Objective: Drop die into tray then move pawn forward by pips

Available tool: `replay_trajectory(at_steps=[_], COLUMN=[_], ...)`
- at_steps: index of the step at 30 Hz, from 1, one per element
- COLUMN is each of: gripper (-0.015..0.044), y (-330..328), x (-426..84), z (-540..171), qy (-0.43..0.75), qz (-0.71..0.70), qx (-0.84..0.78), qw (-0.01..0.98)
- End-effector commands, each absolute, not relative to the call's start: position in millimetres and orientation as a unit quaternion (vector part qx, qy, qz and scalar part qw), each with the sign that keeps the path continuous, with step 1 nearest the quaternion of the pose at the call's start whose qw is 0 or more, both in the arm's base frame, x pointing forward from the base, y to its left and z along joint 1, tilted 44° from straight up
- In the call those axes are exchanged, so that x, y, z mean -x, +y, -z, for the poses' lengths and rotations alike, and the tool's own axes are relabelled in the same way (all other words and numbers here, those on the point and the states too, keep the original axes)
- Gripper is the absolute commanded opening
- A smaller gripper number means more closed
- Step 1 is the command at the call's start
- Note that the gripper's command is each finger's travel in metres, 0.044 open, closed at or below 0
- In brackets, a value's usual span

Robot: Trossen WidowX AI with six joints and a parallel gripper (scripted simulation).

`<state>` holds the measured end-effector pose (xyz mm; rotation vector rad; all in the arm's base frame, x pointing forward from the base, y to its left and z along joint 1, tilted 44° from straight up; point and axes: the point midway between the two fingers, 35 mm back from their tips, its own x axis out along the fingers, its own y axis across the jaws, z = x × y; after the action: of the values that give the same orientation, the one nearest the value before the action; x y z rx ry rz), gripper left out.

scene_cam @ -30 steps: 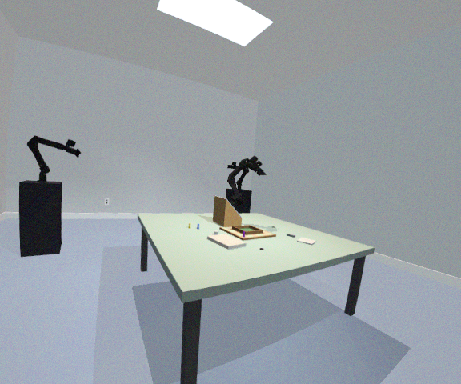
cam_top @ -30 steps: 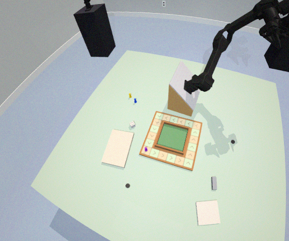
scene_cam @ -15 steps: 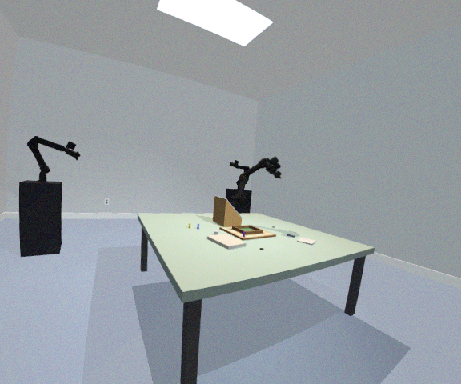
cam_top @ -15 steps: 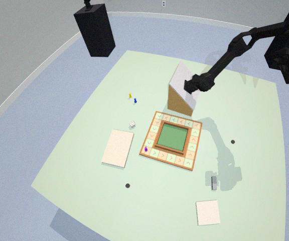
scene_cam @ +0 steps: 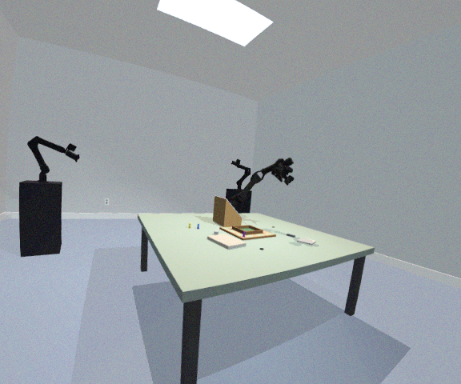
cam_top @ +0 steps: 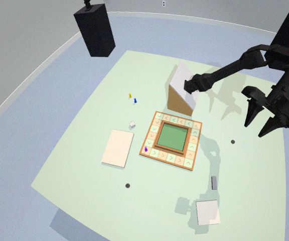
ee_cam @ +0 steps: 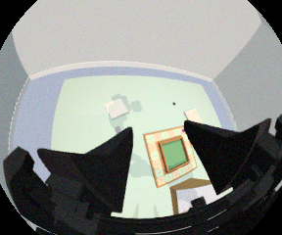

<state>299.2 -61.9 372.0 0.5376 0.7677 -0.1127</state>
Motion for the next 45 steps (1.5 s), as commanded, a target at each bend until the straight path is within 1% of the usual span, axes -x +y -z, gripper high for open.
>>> replay_trajectory(at_steps=[1,5,10,17,21,26,34,37,45], gripper=[0.0275,0.0275,0.0275,0.0275,0.0275,0.0275,0.0275,0.0275,0.0275], y=[-97,-121,-161,-210,-229,-238,-216,-208,-205], x=[-330,-342,-357,-363,-350,-320,-260,-251,-245], z=[-323,-293,-232,-117,-45,43,169,189,191], qy=[0.42,0.445,0.49,0.555,0.587,0.616,0.64,0.637,0.637], qz=[0.075,0.088,0.1,0.097,0.09,0.073,0.034,0.028,0.028], qx=[-0.272,-0.275,-0.292,-0.344,-0.381,-0.433,-0.52,-0.541,-0.541], qw=[0.863,0.848,0.815,0.751,0.709,0.654,0.565,0.549,0.549])
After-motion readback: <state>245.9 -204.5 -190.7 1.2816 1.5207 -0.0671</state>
